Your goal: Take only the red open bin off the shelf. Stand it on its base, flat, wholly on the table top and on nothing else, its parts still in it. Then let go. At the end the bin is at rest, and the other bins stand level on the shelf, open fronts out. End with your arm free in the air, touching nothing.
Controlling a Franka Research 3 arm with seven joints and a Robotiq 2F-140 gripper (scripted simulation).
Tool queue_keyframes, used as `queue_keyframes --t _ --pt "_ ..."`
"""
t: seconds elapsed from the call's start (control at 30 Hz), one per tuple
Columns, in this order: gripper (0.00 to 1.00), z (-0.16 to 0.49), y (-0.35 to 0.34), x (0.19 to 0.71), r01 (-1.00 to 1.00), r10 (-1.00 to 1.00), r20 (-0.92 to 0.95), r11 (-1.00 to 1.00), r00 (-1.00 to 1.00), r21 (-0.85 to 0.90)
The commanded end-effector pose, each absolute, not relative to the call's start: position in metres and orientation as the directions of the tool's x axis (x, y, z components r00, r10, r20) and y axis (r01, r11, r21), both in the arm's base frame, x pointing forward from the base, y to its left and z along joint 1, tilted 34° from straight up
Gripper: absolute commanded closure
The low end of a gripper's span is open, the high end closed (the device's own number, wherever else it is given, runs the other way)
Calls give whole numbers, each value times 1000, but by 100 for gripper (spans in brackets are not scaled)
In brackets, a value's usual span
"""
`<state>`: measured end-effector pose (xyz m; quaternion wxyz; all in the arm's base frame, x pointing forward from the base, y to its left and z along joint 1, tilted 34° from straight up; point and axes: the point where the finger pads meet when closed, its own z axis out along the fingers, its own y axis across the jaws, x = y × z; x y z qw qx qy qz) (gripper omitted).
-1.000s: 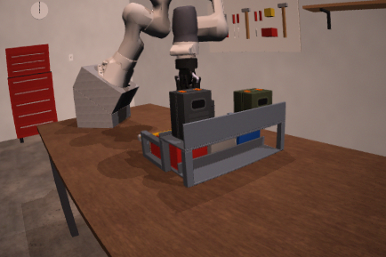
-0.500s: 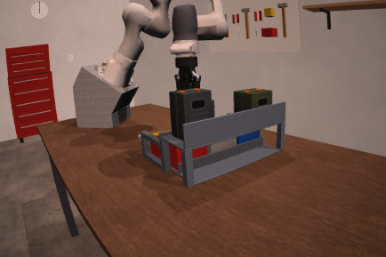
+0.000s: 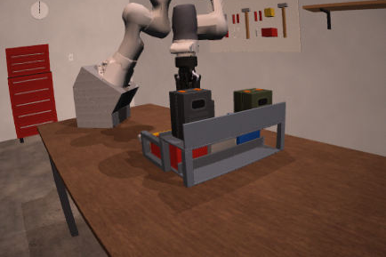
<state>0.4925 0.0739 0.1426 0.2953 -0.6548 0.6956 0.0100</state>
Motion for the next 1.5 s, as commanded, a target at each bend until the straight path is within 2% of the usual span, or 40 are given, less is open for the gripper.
queue_keyframes --t 0.0,1.47 --pt "72 143 73 491 -918 -905 -425 144 30 -370" --pt "72 135 77 495 -918 -905 -425 144 30 -370"
